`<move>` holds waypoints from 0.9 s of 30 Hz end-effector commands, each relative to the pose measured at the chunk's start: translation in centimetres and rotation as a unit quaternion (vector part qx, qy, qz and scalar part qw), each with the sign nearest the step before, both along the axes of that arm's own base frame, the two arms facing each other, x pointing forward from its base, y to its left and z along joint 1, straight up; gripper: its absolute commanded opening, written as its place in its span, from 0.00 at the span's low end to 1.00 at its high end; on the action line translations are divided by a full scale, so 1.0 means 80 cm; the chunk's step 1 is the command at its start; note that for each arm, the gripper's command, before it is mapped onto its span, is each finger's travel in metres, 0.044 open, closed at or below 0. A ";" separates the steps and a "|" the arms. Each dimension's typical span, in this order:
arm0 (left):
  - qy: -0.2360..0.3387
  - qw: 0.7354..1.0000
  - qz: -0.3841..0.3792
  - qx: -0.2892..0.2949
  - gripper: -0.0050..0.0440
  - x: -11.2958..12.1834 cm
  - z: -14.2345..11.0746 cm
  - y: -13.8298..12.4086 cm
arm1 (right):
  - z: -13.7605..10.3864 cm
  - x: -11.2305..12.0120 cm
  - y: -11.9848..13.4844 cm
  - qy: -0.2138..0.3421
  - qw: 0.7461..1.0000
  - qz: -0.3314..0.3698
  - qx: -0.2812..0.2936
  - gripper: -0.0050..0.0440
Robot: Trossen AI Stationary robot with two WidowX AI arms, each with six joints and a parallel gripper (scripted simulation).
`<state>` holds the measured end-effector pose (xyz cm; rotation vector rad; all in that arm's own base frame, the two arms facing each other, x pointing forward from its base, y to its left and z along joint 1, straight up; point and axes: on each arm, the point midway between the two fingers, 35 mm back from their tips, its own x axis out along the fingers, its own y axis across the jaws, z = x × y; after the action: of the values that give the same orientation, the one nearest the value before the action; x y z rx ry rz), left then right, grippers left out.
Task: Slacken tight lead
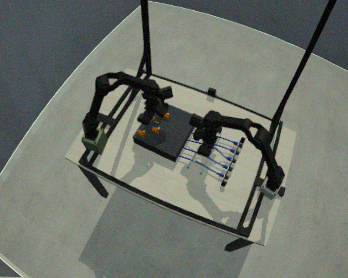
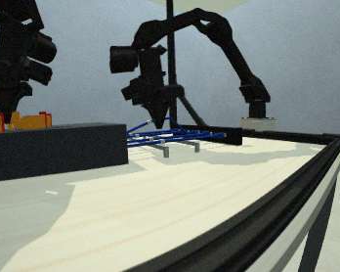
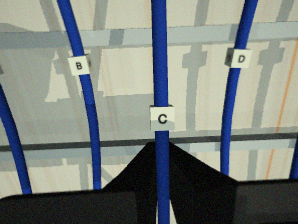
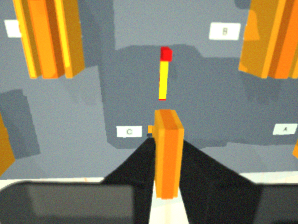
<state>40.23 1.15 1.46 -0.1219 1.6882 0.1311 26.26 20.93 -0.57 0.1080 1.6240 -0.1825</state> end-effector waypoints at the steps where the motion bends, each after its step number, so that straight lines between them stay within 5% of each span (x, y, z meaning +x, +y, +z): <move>1: -0.032 0.999 0.000 0.001 0.00 0.012 0.037 0.000 | 0.026 0.006 0.005 -0.016 1.000 0.000 0.012 0.00; 27: -0.011 1.000 0.000 0.000 0.00 0.004 0.048 0.000 | 0.026 0.006 0.005 -0.014 1.000 0.000 0.011 0.00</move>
<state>39.39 1.12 2.44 -0.1204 1.7435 0.1342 26.27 20.94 -0.57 0.1056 1.6284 -0.1857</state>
